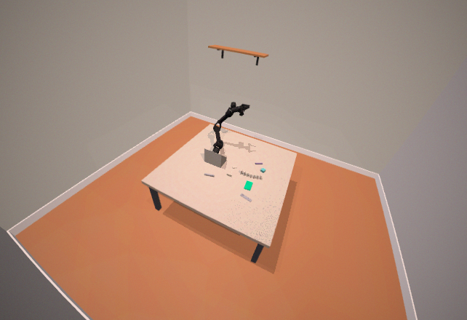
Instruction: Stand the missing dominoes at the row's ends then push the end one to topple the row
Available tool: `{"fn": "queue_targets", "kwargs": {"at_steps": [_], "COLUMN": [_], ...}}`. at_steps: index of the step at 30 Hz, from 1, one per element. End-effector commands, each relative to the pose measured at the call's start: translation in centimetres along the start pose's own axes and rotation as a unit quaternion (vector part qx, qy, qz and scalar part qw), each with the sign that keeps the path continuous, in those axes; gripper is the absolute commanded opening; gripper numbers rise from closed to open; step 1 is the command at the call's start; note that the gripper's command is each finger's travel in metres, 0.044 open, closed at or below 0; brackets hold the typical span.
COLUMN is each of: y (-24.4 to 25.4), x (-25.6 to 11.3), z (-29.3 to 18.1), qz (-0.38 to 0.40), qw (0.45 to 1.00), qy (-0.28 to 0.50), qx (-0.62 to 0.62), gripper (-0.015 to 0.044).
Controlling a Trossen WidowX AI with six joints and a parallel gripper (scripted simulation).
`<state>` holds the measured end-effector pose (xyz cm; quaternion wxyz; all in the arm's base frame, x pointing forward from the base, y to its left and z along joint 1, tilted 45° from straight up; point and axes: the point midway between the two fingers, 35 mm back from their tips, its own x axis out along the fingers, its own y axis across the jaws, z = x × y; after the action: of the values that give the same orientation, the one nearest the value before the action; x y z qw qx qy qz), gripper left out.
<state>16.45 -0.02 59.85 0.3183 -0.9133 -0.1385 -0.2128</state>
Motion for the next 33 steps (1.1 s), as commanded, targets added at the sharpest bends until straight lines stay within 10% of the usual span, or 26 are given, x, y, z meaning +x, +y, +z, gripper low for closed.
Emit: {"fn": "queue_targets", "kwargs": {"at_steps": [1, 17, 33], "y": [5.1, 25.2, 33.9], "x": [2.2, 4.3, -9.8], "z": [2.6, 20.3, 40.6], "qz": [0.055, 0.349, 0.684], "qw": [0.994, 0.797, 0.303], "qy": [-0.048, -0.231, -0.263], "qx": [0.082, 0.435, 0.61], "gripper": [0.044, 0.044, 0.044]}}
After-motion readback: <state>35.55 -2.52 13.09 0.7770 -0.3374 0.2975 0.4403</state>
